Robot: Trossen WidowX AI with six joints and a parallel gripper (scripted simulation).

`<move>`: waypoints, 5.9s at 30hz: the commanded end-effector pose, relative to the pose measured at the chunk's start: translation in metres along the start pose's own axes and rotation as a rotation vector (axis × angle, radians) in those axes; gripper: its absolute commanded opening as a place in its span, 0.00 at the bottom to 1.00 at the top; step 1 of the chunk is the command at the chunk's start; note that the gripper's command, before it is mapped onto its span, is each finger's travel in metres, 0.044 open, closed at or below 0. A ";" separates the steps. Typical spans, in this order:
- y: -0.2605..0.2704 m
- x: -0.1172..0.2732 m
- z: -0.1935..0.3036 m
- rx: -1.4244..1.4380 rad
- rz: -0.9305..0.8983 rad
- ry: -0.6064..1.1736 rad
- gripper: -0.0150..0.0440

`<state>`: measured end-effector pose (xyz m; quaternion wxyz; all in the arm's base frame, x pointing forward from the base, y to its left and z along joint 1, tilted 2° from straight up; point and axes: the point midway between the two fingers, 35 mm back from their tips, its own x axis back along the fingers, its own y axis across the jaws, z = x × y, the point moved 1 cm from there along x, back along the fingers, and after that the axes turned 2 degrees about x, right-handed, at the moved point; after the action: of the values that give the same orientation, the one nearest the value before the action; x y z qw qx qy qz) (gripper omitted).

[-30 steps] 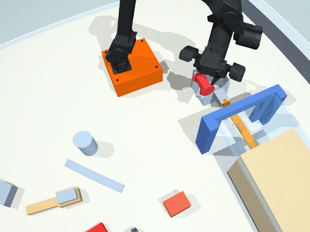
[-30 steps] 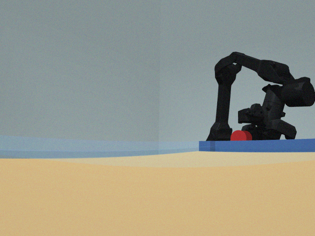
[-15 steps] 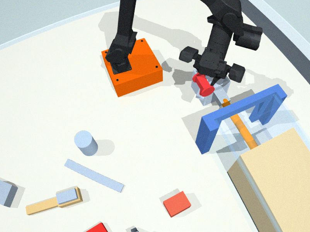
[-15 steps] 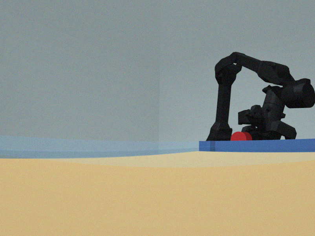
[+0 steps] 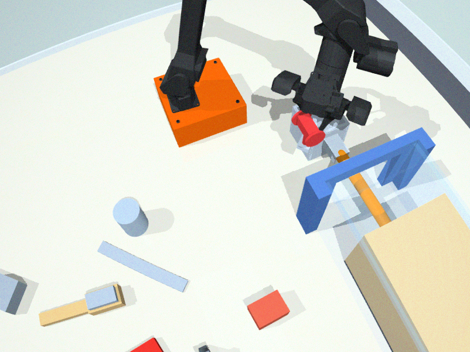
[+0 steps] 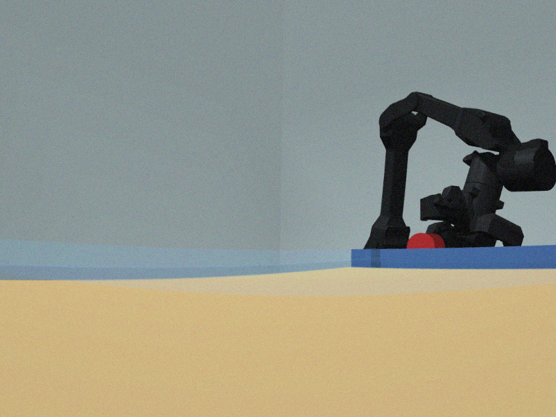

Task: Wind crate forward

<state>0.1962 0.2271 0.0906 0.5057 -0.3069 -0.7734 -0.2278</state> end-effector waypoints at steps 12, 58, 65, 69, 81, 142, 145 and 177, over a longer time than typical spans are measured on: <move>-0.001 -0.002 0.001 -0.027 0.012 0.001 0.25; -0.023 -0.002 0.007 -0.440 0.193 0.009 0.25; -0.026 -0.001 0.009 -0.505 0.221 0.010 0.25; -0.028 -0.001 0.011 -0.563 0.247 0.010 0.25; -0.028 -0.006 0.014 -0.577 0.250 0.010 0.25; -0.030 0.105 -0.040 -0.595 0.110 0.388 0.64; -0.030 0.105 -0.040 -0.595 0.110 0.388 0.51; -0.030 0.105 -0.040 -0.595 0.110 0.388 0.25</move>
<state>0.1687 0.2048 0.2022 0.5432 -0.4328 -0.5451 -0.4696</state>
